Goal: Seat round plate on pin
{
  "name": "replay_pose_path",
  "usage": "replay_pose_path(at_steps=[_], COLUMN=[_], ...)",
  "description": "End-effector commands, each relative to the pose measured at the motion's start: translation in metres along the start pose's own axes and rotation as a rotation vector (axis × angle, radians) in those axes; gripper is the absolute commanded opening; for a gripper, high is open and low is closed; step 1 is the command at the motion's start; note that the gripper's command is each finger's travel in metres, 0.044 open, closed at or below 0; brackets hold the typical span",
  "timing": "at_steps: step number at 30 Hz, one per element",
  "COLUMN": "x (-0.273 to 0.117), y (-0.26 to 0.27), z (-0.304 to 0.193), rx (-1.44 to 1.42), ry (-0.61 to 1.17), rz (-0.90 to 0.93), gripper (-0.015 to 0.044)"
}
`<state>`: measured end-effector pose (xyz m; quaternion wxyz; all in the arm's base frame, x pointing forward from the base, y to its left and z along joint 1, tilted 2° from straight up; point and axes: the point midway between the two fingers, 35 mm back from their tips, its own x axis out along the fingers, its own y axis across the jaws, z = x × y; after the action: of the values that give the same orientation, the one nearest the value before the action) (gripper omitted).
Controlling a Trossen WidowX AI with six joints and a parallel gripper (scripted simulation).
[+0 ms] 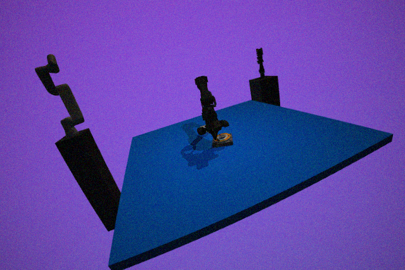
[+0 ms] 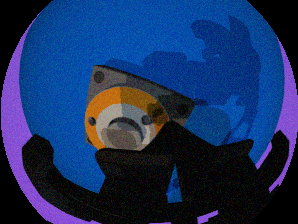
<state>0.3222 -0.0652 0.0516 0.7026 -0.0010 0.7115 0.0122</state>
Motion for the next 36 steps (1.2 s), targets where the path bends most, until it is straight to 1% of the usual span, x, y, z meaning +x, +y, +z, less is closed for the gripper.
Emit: replay_pose_path(at_steps=[1, 19, 36], x=[-0.002, -0.003, -0.004], y=[0.004, 0.011, 0.03], z=[0.009, 0.02, 0.032], rx=[-0.006, -0.006, -0.006], ry=[-0.027, -0.028, -0.029], rz=[0.007, 0.008, 0.009], gripper=[0.0, 0.0, 0.0])
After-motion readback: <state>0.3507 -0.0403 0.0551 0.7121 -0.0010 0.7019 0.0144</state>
